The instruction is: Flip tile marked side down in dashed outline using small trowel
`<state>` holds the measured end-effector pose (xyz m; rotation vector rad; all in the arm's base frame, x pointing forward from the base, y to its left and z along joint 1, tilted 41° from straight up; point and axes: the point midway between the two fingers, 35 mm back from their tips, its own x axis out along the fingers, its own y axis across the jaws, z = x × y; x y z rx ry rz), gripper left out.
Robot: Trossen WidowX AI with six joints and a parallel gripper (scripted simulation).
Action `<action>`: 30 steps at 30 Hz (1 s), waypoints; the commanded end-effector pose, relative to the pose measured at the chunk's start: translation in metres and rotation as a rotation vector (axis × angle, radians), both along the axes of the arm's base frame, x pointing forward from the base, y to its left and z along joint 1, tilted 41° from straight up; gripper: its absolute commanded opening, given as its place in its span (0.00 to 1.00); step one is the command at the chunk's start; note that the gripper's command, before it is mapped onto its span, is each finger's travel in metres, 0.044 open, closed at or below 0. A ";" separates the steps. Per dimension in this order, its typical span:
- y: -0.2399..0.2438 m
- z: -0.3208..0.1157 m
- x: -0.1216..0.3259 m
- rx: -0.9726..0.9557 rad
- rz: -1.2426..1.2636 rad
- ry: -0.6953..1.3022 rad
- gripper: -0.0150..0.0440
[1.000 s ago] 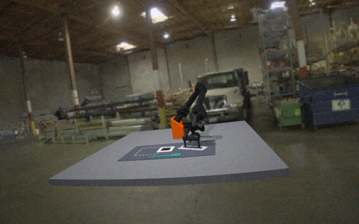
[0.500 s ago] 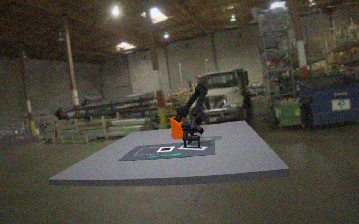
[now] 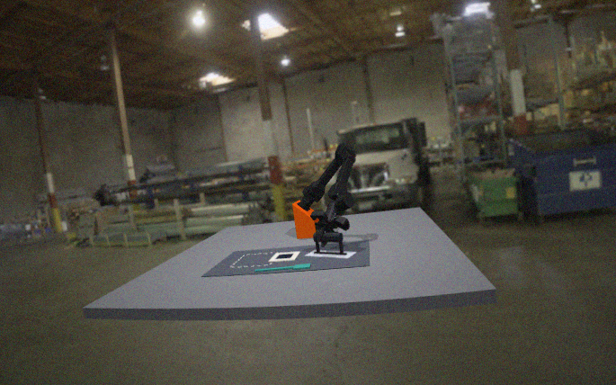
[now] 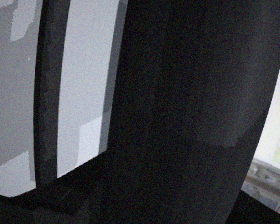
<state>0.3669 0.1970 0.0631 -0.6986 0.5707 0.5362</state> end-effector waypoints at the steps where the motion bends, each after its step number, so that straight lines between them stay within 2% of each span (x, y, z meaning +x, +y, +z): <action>1: 0.002 0.002 0.001 0.003 0.005 -0.005 0.39; 10: 0.002 0.002 0.001 0.003 0.005 -0.005 0.29; 11: 0.001 0.002 0.001 0.003 0.005 -0.004 0.25; 21: -0.037 0.042 0.002 -0.002 0.001 -0.002 0.25; 30: -0.040 0.041 0.004 0.015 0.022 -0.014 0.25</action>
